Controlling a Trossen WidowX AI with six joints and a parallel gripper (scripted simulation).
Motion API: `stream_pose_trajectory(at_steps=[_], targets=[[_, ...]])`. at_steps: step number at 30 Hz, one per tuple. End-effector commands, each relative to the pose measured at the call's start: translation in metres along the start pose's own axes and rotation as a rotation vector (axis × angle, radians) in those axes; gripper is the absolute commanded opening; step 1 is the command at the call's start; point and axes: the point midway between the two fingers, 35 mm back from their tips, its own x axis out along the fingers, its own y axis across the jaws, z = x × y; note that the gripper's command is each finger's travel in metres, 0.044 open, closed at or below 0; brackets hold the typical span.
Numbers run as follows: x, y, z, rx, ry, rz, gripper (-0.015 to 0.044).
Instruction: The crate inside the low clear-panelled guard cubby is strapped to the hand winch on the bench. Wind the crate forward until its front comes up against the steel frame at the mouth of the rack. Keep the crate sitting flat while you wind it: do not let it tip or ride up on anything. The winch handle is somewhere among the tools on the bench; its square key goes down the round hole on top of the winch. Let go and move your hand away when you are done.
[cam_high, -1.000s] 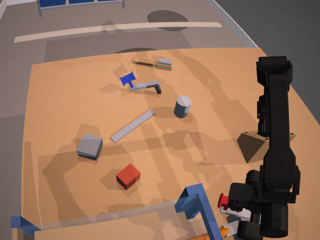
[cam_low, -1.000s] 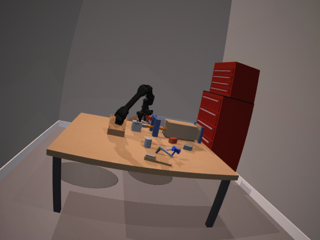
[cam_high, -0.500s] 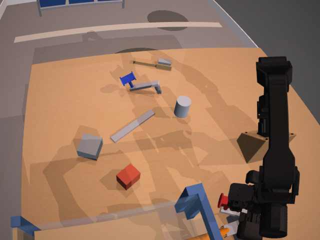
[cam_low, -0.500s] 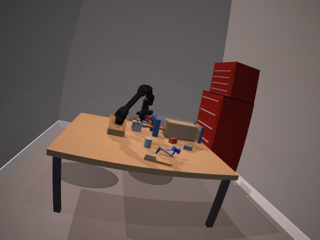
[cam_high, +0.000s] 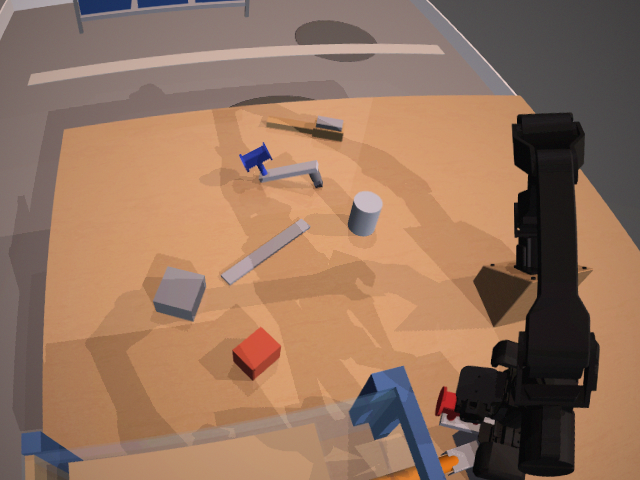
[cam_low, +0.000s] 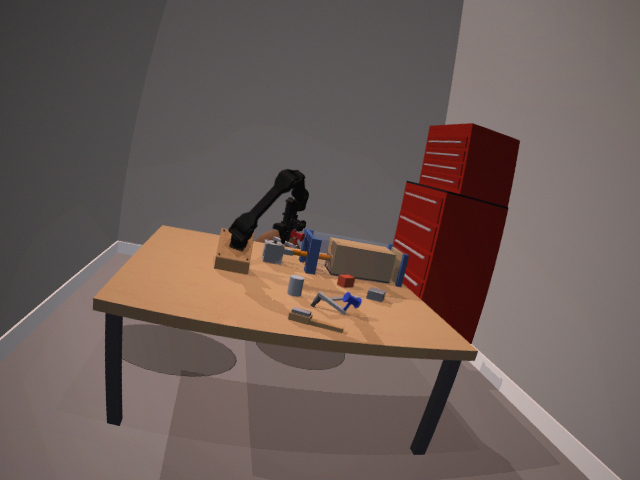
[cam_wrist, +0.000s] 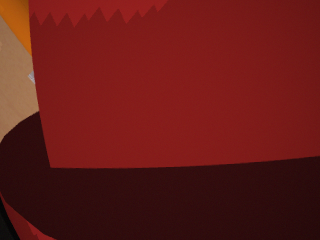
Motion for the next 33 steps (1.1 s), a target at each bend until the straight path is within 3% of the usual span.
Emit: stream_pose_trajectory(at_steps=[1, 13, 33], targets=[[-0.0006, 0.0003, 0.0, 0.001, 0.0, 0.002, 0.0], [-0.0052, -0.0014, -0.0068, -0.002, -0.104, 0.018, 0.0], [-0.0016, -0.0056, -0.0069, 0.082, -0.091, 0.011, 0.0]])
